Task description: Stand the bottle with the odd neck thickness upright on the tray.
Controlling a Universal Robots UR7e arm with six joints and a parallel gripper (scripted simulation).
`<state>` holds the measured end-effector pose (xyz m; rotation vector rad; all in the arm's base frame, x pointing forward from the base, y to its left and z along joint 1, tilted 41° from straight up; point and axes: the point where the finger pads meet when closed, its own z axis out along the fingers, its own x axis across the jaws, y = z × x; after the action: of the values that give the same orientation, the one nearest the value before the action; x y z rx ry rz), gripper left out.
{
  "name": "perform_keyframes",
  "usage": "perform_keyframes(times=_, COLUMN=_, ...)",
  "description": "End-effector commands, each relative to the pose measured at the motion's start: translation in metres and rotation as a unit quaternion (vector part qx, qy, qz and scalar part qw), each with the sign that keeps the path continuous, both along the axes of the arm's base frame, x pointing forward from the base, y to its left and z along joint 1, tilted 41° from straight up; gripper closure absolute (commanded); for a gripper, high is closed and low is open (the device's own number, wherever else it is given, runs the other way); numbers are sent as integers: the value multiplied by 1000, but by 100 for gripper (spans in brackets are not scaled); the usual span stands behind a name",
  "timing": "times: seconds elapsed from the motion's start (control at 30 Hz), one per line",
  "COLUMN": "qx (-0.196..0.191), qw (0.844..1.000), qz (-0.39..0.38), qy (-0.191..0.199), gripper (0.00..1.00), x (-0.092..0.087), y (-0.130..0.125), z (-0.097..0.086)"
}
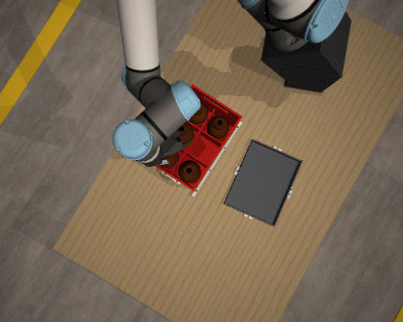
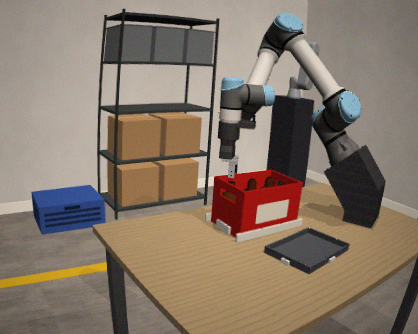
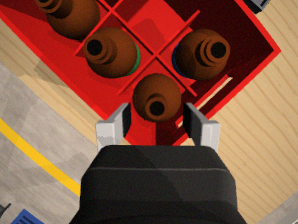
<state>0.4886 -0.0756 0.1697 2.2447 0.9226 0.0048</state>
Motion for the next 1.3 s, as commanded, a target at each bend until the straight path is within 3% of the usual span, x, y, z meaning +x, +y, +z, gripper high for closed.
perform_keyframes(times=0.0, qx=0, qw=1000, qz=0, qy=-1, gripper=0, x=1, y=-2, z=-2)
perform_keyframes(times=1.27, qx=0, qw=1000, qz=0, qy=-1, gripper=0, x=2, y=-4, z=-5)
